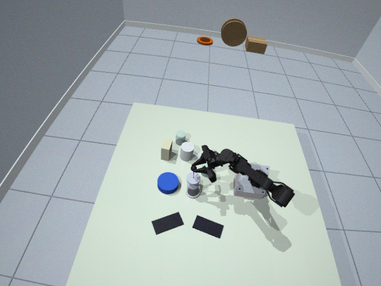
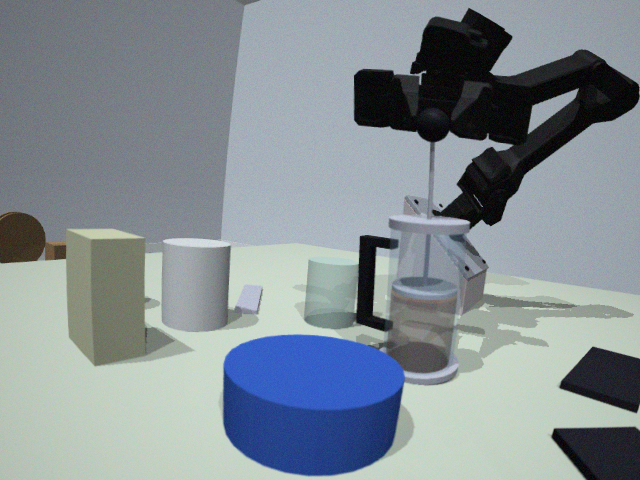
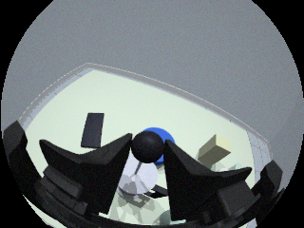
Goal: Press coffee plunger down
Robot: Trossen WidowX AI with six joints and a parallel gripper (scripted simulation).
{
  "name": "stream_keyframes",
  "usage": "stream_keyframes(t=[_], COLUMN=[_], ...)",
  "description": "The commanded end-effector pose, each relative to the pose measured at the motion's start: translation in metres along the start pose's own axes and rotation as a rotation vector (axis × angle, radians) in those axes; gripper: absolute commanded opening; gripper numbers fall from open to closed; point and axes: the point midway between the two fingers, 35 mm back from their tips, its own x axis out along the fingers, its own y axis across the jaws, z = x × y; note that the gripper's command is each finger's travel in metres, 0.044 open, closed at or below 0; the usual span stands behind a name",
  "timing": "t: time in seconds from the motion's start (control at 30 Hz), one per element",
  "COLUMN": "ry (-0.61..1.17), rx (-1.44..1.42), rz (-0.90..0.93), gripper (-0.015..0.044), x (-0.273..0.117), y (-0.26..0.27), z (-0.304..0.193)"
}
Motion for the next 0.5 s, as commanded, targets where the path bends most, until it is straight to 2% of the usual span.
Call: stream_keyframes(t=[0.0, 0.47], ry=[0.056, 0.048], rx=[0.051, 0.054], rz=[0.008, 0.014], gripper=[0.0125, 0.0125], x=[0.007, 0.023], y=[0.000, 0.002], z=[-0.029, -0.045])
